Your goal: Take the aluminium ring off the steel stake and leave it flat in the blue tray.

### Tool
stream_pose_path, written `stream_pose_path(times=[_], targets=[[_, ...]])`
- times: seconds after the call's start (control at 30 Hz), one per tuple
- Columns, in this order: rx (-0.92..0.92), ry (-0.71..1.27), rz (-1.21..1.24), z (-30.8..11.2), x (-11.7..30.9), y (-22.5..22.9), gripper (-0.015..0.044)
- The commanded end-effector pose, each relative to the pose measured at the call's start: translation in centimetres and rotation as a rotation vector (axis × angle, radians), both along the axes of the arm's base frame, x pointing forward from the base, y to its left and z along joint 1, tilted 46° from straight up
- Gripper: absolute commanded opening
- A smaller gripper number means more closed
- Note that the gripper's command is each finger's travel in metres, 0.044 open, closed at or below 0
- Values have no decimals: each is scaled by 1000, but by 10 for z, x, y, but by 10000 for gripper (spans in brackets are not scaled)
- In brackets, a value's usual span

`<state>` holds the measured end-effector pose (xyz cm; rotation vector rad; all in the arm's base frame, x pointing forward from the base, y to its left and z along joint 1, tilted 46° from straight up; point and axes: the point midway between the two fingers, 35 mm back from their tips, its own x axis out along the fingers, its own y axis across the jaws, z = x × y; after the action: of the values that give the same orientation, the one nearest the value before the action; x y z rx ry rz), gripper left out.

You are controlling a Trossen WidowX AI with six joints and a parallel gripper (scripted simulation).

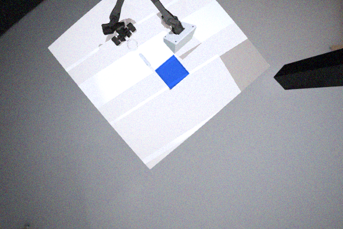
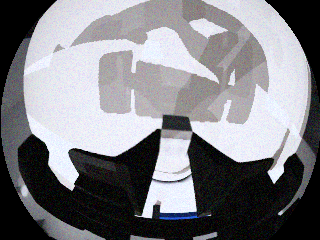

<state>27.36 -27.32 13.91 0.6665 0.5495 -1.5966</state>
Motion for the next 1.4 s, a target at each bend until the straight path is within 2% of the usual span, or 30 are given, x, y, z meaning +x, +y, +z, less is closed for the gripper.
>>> stream_pose_path(times=[0.0, 1.03, 1.37], targets=[[-8, -12, 0, 8, 2, 4, 0], [3, -2, 8, 29, 4, 32, 0], [46, -177, 95, 12, 57, 81, 0]])
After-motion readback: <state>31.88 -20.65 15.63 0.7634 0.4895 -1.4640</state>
